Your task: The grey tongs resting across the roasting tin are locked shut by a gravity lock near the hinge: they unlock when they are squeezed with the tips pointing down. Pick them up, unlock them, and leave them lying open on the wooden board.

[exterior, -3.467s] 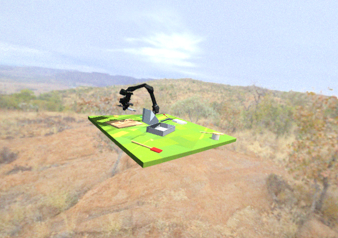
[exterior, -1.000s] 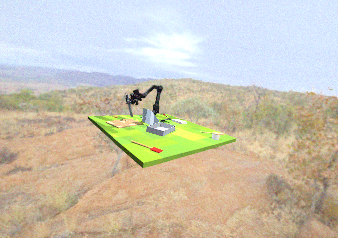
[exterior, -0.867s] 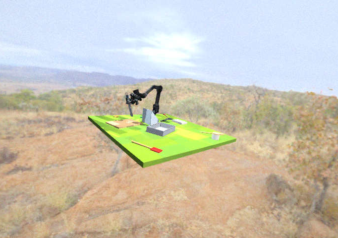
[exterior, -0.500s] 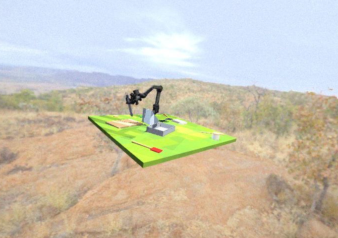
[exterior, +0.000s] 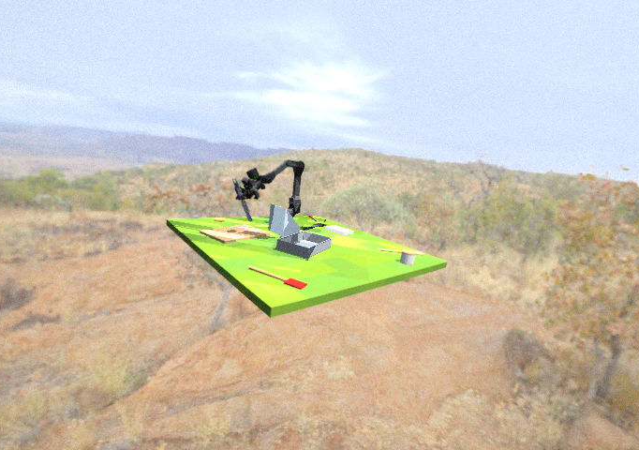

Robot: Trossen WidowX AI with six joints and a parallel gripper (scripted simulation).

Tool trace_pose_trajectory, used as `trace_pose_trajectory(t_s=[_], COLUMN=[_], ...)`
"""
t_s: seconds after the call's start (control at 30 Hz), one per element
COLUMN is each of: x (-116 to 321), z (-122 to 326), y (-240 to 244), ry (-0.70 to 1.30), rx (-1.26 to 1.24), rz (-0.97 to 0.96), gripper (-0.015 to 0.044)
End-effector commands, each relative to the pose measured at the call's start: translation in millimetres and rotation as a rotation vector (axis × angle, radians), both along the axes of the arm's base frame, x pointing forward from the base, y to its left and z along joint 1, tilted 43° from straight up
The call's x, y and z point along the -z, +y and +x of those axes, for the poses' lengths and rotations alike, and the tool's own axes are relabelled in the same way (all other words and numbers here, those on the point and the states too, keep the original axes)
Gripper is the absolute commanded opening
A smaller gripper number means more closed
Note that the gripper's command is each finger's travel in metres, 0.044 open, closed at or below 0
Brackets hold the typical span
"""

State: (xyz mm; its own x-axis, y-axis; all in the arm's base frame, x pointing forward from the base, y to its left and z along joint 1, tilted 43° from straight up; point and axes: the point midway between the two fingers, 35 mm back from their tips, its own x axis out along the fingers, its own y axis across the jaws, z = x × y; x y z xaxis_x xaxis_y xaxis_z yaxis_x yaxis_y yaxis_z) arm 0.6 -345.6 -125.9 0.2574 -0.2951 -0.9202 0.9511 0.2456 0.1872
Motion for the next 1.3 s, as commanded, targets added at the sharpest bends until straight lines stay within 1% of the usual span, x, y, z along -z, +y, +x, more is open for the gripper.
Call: trace_pose_trajectory(t_s=[0.0,0.6,1.27], x=[2.7,28.5,44.3], z=[-0.5,1.9,4.6], y=[-9.4,-13.0,-8.0], ry=[0.016,0.067,0.14], rx=[-0.008,-0.033,-0.079], rz=[0.028,0.269,0.535], gripper=[-0.015,-0.015,-0.015])
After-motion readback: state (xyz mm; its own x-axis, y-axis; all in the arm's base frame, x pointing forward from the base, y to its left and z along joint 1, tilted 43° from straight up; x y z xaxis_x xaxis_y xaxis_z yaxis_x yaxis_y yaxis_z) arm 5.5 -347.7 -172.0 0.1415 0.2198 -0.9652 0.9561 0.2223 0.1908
